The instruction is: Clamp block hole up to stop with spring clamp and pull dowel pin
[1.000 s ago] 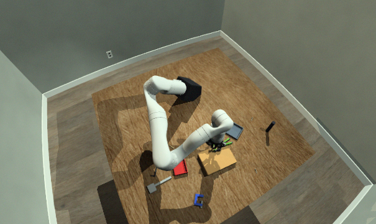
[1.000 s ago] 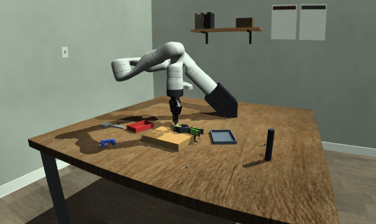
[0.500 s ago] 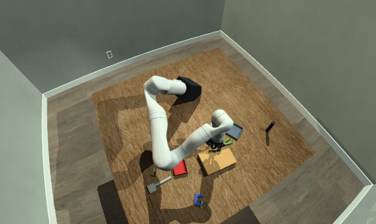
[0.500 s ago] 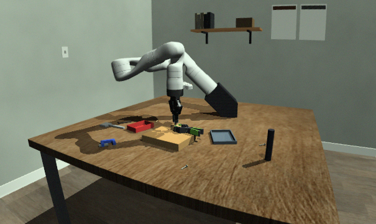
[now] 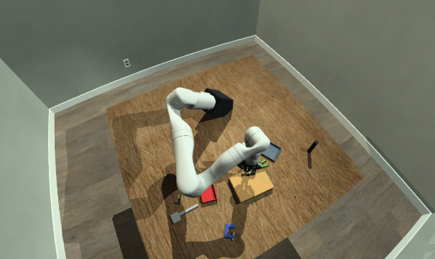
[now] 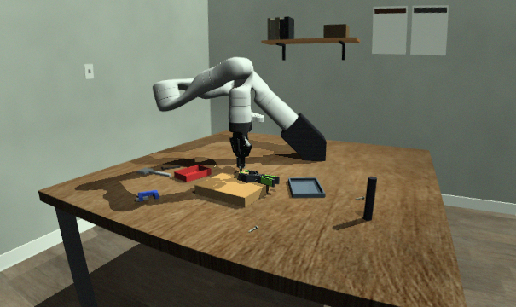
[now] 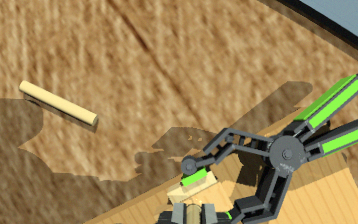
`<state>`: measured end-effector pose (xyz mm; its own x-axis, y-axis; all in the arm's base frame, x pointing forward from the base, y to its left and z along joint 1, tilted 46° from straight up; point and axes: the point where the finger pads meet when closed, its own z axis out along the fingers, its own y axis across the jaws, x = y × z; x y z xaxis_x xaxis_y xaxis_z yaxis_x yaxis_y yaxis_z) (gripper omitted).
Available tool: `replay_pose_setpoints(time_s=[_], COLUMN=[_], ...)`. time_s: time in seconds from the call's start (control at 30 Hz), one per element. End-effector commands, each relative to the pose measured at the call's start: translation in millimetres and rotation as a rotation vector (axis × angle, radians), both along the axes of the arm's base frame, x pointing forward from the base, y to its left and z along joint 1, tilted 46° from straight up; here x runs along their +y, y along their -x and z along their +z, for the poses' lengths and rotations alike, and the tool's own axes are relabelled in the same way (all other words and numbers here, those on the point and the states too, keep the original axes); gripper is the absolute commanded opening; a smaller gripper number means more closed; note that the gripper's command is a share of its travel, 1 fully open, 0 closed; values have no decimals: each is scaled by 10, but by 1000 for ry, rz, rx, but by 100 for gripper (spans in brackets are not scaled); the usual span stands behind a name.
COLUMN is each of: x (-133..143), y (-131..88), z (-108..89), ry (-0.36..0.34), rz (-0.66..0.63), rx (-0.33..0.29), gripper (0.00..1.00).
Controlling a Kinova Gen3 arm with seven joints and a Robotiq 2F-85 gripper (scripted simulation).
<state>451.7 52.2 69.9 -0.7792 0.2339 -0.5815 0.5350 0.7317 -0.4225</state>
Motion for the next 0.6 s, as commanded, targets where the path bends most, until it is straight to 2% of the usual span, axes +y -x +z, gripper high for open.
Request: replay_pose_setpoints(time_s=[0.0, 0.57], x=[10, 11], y=[-2, -2], z=[8, 9], ry=[9, 52], rz=[22, 113], rx=[17, 101], gripper=[10, 10])
